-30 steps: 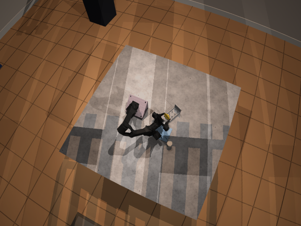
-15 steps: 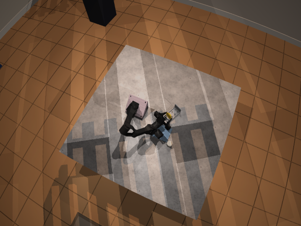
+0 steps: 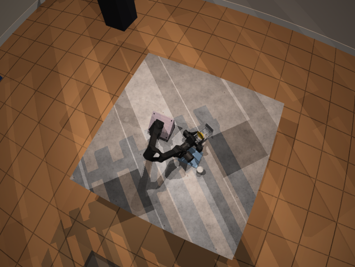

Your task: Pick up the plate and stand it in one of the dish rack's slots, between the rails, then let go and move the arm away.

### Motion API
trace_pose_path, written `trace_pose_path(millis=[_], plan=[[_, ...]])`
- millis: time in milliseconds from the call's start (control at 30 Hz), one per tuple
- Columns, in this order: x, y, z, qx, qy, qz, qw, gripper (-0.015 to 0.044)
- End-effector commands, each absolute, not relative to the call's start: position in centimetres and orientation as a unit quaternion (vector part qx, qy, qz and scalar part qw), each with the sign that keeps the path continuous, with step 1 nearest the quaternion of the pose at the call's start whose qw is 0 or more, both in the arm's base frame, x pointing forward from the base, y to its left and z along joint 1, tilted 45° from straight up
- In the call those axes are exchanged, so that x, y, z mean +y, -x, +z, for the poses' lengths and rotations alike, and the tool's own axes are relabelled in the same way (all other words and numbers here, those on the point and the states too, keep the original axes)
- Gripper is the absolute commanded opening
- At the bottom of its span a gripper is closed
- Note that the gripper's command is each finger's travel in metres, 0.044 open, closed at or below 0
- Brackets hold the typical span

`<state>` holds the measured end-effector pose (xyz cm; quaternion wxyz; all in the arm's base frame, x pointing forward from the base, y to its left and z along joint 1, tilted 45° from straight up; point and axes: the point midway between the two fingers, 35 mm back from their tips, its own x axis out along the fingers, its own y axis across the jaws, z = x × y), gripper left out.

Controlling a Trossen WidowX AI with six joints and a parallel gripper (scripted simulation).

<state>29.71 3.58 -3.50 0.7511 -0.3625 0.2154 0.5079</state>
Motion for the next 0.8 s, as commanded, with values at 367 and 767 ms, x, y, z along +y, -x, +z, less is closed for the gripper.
trace_pose_path(millis=[367, 767], plan=[[2.66, -29.66, -4.5, 0.221, 0.362, 0.505, 0.752, 0.0], [2.62, -29.64, -4.61, 0.221, 0.361, 0.506, 0.752, 0.021]])
